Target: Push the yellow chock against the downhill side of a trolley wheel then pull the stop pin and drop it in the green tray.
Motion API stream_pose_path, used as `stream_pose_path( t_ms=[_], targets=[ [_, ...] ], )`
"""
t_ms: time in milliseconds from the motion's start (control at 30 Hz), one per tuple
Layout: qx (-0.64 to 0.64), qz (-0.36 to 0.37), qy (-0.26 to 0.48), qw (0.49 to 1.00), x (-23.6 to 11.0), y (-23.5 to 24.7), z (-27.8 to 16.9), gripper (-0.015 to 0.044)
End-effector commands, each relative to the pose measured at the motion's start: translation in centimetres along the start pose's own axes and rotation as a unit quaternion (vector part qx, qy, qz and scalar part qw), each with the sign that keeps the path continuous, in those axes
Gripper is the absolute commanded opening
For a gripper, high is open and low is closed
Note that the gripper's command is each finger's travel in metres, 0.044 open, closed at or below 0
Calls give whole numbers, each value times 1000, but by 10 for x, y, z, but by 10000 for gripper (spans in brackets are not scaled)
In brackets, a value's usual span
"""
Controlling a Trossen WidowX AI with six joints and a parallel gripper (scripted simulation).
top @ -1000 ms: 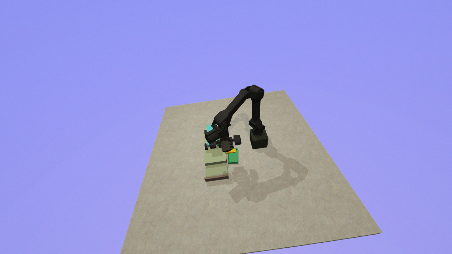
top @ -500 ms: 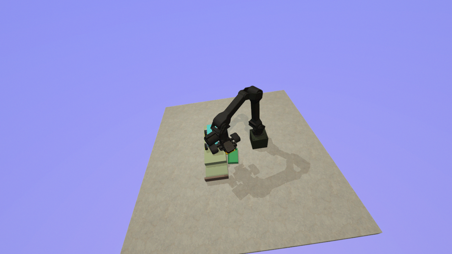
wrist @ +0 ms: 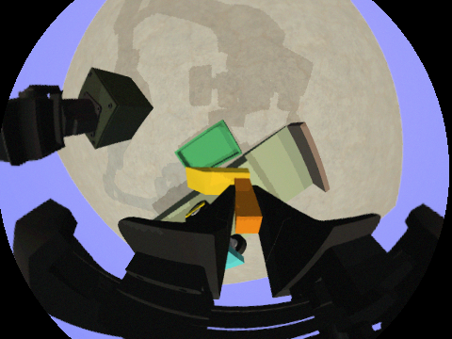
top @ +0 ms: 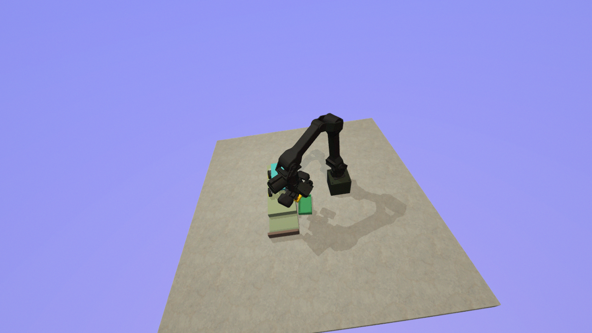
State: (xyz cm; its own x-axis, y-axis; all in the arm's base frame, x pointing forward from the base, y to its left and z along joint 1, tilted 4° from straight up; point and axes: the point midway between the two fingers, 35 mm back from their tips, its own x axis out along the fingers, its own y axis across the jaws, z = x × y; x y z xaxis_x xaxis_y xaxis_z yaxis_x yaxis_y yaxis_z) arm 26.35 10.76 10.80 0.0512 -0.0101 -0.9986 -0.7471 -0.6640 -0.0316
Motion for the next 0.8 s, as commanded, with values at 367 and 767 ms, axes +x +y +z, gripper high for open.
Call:
stream_pose_path(
  t_ms=[367, 767],
  targets=[
    [-263, 15, 12, 965, -1, -2, 0, 0],
    [-321, 20, 13, 947, -1, -4, -2, 0]
  ],
)
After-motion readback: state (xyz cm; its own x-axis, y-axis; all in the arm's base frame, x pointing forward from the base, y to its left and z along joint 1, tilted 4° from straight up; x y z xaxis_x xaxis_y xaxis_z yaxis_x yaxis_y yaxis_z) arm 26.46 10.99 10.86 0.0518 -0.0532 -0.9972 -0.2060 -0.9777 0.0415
